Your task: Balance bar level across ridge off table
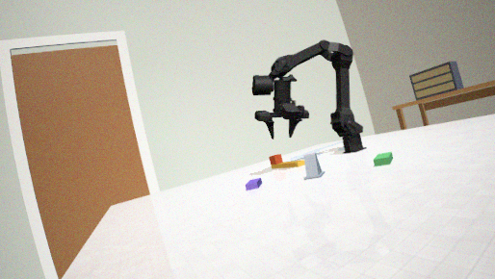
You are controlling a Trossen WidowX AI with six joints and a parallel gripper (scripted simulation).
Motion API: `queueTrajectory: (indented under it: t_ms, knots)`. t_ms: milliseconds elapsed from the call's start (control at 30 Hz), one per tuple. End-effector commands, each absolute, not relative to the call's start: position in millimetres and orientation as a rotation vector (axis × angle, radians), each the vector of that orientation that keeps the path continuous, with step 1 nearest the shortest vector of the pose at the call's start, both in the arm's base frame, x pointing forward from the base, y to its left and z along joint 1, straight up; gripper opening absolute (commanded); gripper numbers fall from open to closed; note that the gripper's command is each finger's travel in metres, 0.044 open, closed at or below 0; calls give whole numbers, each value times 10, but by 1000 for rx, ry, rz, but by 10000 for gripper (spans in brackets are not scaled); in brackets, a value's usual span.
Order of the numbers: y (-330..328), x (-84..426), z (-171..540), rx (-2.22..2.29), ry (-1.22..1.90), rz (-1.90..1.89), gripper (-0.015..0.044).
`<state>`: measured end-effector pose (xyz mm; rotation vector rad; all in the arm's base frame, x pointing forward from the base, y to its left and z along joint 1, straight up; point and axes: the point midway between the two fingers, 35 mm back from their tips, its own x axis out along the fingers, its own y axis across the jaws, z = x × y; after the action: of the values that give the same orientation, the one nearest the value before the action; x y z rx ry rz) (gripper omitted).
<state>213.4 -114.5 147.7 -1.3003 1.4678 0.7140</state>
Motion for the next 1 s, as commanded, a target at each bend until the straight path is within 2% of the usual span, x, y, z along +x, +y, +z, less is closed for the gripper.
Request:
queueTrajectory:
  t_ms: [0,567,967]
  knots:
    - [-1201,2120,1481,-1290,1452,785,315]
    - [-1479,1983,1483,-1261,1278,1137,315]
    - [-1582,1949,1386,-1256,1188,1220,315]
